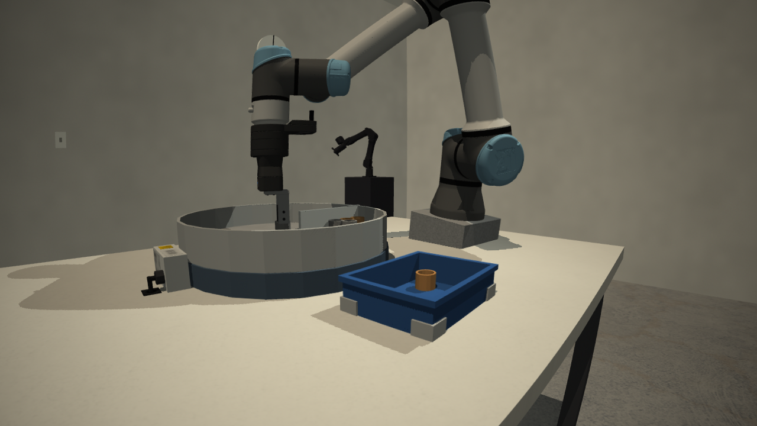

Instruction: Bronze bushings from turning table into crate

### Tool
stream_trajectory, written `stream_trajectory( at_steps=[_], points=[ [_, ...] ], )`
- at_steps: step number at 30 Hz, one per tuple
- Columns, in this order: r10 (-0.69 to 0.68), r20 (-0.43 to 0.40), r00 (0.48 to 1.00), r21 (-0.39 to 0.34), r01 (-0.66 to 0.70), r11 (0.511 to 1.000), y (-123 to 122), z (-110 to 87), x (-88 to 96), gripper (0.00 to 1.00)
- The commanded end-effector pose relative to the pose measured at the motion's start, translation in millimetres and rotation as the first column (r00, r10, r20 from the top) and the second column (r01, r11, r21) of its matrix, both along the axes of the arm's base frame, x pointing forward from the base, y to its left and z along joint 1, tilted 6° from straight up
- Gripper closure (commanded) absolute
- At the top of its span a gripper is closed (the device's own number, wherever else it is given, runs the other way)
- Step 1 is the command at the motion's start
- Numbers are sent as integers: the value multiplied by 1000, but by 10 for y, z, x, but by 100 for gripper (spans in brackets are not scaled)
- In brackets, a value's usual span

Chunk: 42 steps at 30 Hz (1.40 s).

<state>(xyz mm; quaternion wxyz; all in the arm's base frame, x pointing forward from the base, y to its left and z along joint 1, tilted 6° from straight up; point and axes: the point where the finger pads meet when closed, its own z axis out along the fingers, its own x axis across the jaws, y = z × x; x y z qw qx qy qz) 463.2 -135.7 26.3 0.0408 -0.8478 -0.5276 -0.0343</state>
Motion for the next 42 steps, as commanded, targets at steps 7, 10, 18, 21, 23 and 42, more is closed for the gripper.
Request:
stream_trajectory(
  at_steps=[7,10,18,21,23,42],
  points=[
    [0,2,1000,-1,0,1000,-9,59,3,58],
    [0,2,1000,-1,0,1000,-9,59,3,58],
    [0,2,1000,-1,0,1000,-12,92,3,58],
    [0,2,1000,-1,0,1000,-15,114,3,58],
    [0,2,1000,-1,0,1000,-15,114,3,58],
    [0,2,1000,-1,0,1000,-49,435,-2,58]
  ],
)
